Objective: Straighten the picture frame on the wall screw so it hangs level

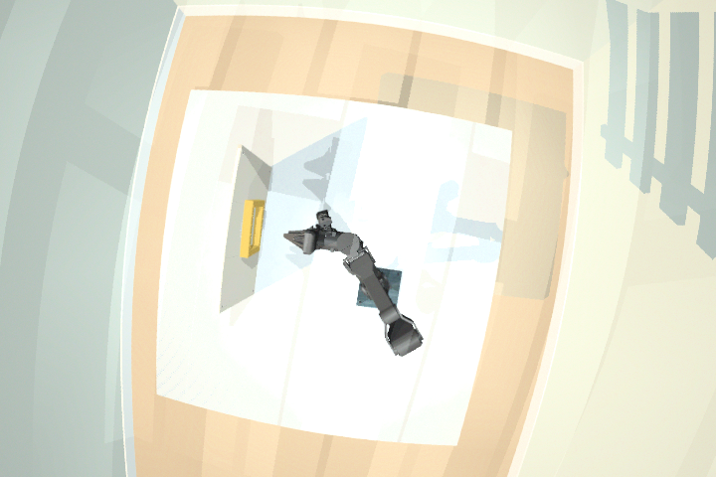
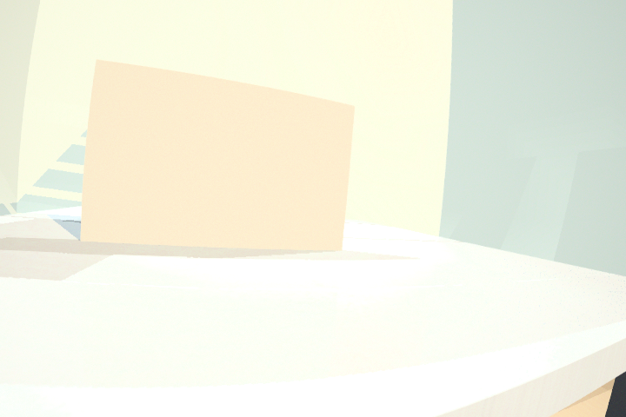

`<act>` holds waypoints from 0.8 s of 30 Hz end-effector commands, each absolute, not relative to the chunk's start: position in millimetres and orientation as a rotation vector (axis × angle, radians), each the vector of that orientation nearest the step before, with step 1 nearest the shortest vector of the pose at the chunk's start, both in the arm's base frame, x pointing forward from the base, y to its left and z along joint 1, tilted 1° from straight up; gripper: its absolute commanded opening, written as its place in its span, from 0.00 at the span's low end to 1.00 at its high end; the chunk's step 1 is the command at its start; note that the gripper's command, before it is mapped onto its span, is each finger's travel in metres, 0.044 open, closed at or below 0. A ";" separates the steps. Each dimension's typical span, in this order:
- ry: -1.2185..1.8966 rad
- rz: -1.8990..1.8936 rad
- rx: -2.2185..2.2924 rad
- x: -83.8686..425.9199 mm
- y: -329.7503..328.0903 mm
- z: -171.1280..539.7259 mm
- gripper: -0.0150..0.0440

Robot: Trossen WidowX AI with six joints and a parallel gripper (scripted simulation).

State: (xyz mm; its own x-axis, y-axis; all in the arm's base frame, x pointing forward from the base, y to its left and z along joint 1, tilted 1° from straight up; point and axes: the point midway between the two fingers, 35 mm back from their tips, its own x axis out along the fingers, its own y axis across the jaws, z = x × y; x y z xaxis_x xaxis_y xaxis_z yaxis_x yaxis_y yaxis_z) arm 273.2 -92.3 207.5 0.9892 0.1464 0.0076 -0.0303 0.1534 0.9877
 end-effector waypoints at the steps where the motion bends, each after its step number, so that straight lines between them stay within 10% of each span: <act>1: 0.096 0.126 1.427 277.6 -93.1 206.4 0.69; 24: 0.090 0.131 1.428 356.5 -81.3 208.6 0.69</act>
State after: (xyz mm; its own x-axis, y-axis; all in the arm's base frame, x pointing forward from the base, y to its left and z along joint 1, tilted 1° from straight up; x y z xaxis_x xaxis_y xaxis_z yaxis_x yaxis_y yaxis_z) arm 350.1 -82.0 207.1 0.9887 0.1495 0.0096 -0.0304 0.1374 0.9900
